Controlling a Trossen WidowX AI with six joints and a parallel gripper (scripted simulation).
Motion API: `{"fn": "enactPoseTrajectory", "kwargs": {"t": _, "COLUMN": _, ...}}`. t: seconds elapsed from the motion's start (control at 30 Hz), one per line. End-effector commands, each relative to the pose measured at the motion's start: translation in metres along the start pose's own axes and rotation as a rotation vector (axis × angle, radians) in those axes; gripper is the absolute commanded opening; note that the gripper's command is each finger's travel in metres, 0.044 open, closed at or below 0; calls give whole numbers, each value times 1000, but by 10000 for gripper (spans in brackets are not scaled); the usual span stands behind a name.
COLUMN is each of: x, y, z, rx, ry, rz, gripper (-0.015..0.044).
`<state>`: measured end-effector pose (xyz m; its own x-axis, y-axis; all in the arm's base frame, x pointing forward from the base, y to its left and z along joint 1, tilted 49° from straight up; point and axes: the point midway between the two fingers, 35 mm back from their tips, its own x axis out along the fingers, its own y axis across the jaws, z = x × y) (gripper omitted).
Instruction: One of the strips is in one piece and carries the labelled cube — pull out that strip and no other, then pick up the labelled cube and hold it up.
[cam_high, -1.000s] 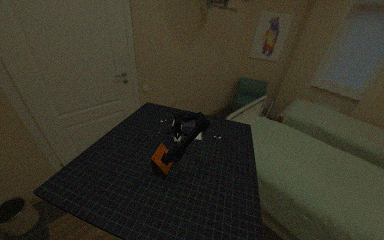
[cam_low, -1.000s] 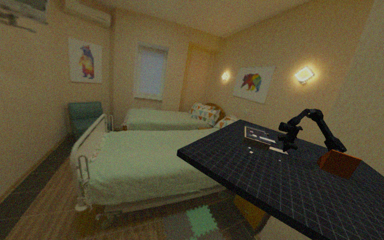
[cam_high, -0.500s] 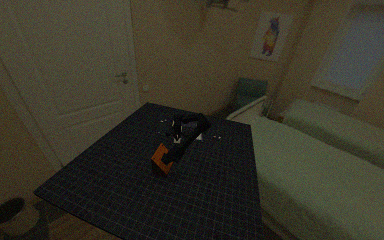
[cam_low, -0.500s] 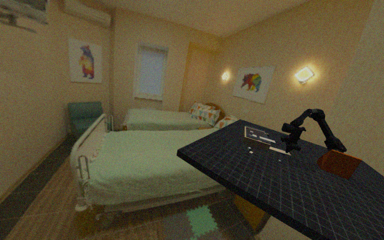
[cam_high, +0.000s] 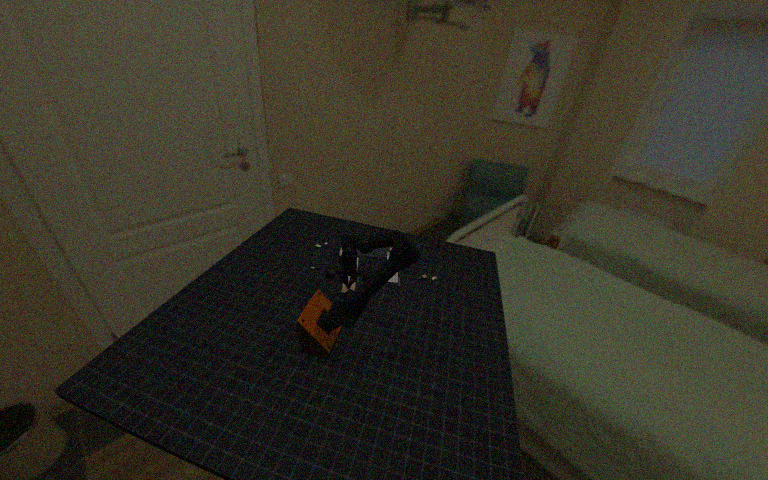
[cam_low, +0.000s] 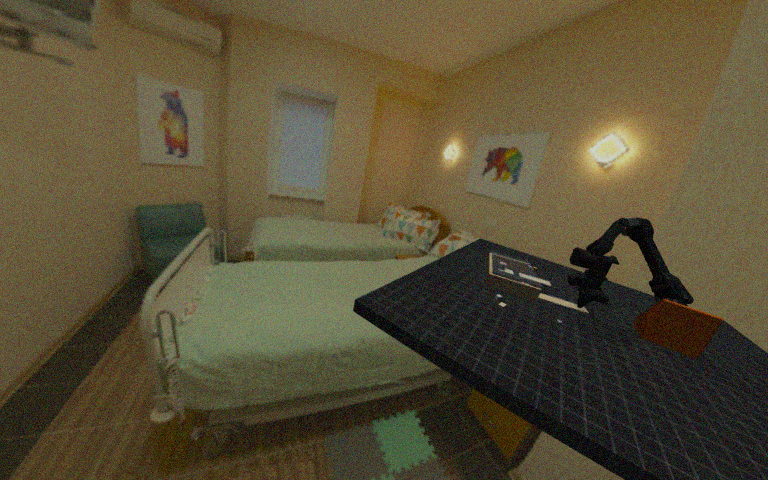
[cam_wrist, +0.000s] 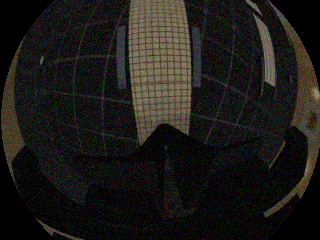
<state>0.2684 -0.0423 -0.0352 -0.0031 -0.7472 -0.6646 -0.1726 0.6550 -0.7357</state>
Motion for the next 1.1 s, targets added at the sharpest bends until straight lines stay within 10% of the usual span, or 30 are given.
{"fn": "enactPoseTrajectory", "kwargs": {"t": 0.0, "x": 6, "y": 2, "z": -14, "rx": -11, "ry": 29, "rz": 2, "gripper": 0}}
{"fn": "enactPoseTrajectory", "kwargs": {"t": 1.07, "x": 5, "y": 3, "z": -61, "rx": -13, "ry": 30, "rz": 2, "gripper": 0}}
